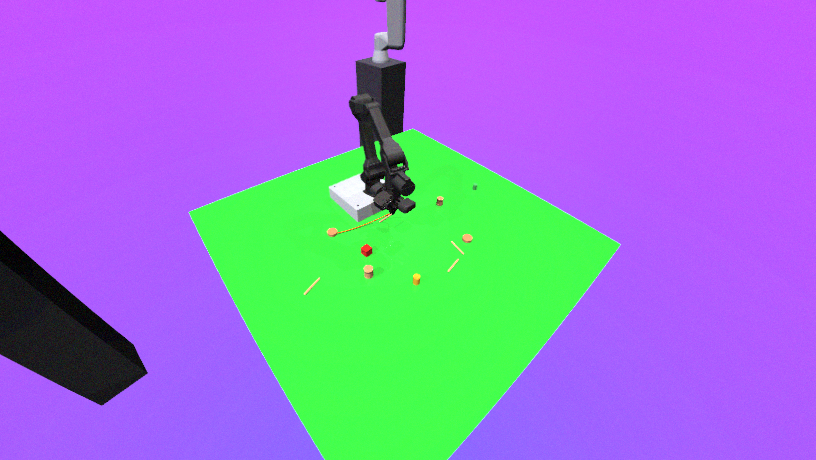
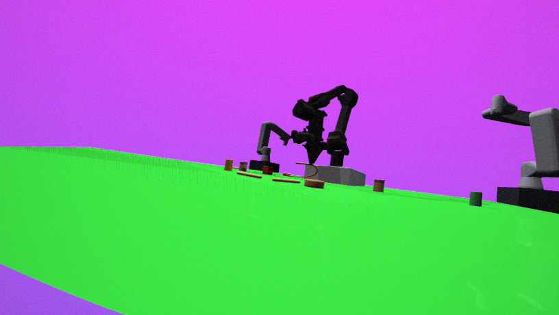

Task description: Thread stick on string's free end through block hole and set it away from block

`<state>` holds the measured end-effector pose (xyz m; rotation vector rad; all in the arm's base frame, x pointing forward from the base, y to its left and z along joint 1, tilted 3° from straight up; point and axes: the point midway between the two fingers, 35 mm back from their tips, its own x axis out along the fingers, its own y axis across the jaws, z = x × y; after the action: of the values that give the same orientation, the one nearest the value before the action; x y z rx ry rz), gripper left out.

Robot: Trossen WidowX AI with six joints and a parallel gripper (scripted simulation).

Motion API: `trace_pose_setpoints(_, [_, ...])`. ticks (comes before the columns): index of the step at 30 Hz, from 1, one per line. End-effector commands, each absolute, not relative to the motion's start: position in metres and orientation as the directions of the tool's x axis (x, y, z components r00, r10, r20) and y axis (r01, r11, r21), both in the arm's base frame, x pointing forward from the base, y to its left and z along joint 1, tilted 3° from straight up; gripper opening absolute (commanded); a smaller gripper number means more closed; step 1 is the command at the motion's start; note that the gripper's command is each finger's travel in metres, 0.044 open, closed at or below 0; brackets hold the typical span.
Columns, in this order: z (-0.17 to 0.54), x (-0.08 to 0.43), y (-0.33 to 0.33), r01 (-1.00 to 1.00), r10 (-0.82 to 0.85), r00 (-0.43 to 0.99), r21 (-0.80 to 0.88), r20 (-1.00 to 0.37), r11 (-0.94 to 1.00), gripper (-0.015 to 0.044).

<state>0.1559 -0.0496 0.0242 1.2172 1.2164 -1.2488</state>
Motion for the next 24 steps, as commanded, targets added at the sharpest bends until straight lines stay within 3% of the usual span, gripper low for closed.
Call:
trace_pose_setpoints(1, [0.023, 0.154, -0.043, 0.999, 0.007, -0.03, -0.03, -1.0, -0.031, 0.0])
trace_pose_setpoints(24, [0.017, 0.16, -0.036, 0.999, 0.013, -0.03, -0.03, -0.999, -0.031, 0.0])
